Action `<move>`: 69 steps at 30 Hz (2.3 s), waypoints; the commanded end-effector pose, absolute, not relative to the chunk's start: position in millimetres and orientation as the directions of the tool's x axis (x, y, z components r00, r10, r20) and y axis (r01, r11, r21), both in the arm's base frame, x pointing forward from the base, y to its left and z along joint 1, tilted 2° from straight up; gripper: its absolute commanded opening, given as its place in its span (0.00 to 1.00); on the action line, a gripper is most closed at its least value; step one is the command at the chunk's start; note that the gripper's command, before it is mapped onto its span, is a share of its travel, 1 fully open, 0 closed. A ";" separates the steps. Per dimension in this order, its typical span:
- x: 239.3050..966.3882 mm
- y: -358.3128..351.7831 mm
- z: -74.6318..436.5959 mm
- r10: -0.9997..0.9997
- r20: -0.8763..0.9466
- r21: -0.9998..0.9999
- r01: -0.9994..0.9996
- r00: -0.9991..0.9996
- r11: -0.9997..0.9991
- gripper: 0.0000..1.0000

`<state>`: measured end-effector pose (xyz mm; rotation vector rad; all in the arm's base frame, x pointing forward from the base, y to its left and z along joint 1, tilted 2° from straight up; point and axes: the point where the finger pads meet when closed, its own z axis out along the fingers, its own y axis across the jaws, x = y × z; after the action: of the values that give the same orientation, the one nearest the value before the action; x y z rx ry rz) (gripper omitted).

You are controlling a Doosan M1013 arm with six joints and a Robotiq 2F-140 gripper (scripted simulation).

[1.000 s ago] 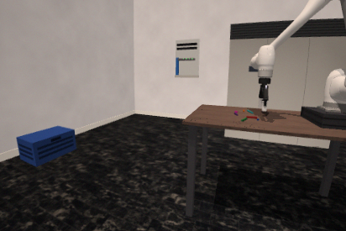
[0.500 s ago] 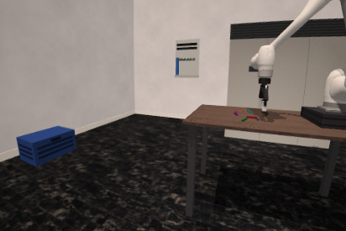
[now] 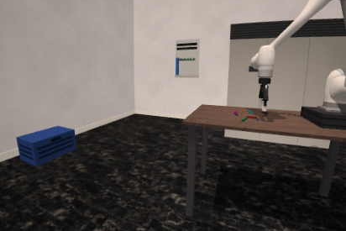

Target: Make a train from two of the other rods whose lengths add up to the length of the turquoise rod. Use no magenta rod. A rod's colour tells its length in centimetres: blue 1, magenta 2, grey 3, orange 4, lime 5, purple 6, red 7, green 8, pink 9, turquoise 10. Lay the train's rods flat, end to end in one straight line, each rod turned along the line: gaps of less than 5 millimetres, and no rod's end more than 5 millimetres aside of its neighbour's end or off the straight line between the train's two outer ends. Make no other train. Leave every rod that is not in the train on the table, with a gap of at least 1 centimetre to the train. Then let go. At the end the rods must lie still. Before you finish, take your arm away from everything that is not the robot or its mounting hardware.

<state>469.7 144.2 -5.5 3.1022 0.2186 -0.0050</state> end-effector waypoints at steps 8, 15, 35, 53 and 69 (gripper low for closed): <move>469.7 144.2 -5.5 0.140 -0.005 0.031 0.140 0.990 -0.990 1.00; 469.7 144.2 -5.5 0.140 -0.005 0.031 0.140 0.990 -0.990 1.00; 524.6 30.9 -2.4 -0.592 0.020 0.028 -0.593 0.806 -0.805 1.00; 525.2 28.9 -2.4 -0.602 0.020 0.028 -0.602 0.798 -0.798 1.00; 525.2 28.9 -2.4 -0.602 0.020 0.028 -0.602 0.798 -0.798 1.00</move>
<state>525.2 28.9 -2.4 2.9472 -0.9872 0.0160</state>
